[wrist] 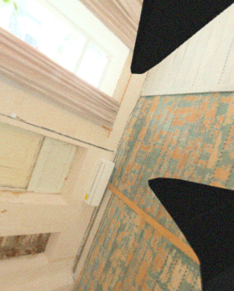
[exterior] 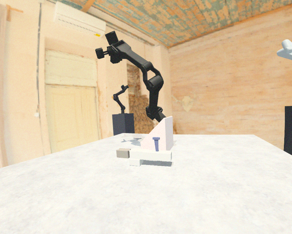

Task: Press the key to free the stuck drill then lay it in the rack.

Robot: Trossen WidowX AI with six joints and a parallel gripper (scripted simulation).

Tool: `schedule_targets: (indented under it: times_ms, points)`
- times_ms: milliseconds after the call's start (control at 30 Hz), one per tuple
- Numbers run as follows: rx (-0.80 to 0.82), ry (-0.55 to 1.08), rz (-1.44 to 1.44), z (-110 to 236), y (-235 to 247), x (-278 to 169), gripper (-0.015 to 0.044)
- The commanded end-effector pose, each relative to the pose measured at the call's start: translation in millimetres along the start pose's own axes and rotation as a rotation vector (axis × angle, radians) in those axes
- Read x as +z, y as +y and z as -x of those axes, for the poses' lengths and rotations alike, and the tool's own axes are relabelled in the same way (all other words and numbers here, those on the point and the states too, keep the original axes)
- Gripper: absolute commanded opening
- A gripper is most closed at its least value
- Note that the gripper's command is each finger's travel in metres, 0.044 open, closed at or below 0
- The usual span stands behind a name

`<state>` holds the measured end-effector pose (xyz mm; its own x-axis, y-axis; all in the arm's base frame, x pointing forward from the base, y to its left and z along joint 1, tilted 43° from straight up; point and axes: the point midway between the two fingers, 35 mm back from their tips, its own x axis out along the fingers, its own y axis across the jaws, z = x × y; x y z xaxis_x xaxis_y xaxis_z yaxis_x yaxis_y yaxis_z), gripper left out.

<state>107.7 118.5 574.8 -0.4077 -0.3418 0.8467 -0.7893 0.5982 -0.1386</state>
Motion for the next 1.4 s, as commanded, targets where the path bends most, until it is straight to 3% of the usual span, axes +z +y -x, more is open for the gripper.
schedule_targets:
  times_ms: [0,267,467,667,900,1200,1367]
  points:
    - [0.000,0.000,0.000,0.0,0.0,0.0,0.0374]
    - [-0.002,-0.003,-0.009,-1.5,0.6,1.2,0.0164]
    - [-0.029,-0.160,-0.324,-46.3,23.8,50.4,0.0006]
    - [-0.046,-0.410,-0.677,-86.9,29.5,123.1,0.0000]
    - [-0.065,-0.777,-1.052,-107.5,-8.9,215.2,0.0000]
    - [-0.003,-1.180,-1.306,-88.7,-84.0,298.4,0.0000]
    - [0.100,-1.463,-1.416,-51.0,-142.5,336.2,0.0000]
